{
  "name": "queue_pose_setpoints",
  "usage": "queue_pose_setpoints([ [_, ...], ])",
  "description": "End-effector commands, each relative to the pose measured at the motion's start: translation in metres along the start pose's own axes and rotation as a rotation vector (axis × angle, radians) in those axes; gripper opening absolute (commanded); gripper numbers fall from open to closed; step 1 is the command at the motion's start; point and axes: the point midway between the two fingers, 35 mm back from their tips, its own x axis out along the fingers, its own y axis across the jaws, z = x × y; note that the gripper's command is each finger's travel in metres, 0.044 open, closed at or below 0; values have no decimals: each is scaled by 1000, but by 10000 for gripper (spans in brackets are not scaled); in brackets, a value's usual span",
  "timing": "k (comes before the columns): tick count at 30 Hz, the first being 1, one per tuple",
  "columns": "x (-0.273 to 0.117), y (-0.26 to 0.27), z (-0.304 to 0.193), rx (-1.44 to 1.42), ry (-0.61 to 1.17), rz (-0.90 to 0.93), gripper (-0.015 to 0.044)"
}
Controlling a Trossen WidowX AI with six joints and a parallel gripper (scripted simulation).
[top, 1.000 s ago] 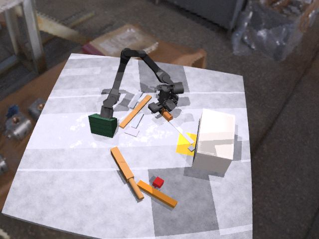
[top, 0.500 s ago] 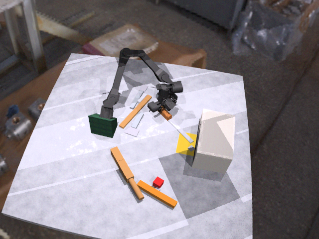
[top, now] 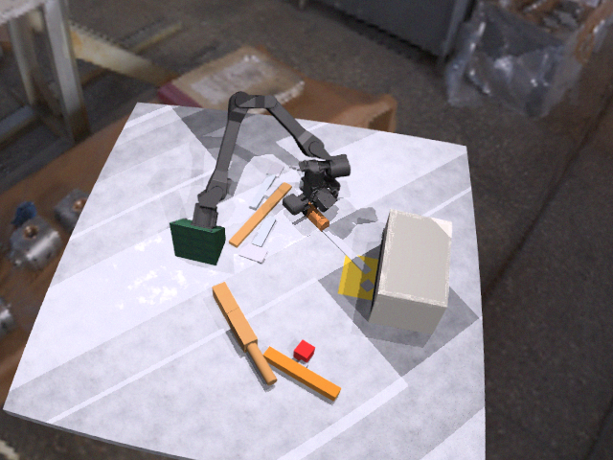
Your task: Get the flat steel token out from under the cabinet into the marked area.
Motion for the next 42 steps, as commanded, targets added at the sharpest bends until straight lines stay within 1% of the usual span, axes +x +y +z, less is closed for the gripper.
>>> queue_pose_setpoints([
  [1,0,0,0,0,2,1,226],
  [3,0,0,0,0,3,2,270],
  [18,3,0,0,0,4,2,270],
  [23,0,0,1,1,-1,1,139],
  [31,0,0,1,1,-1,1,85],
  [34,0,0,1,1,-1,1,6],
  [42,0,0,5,2,0,1,0],
])
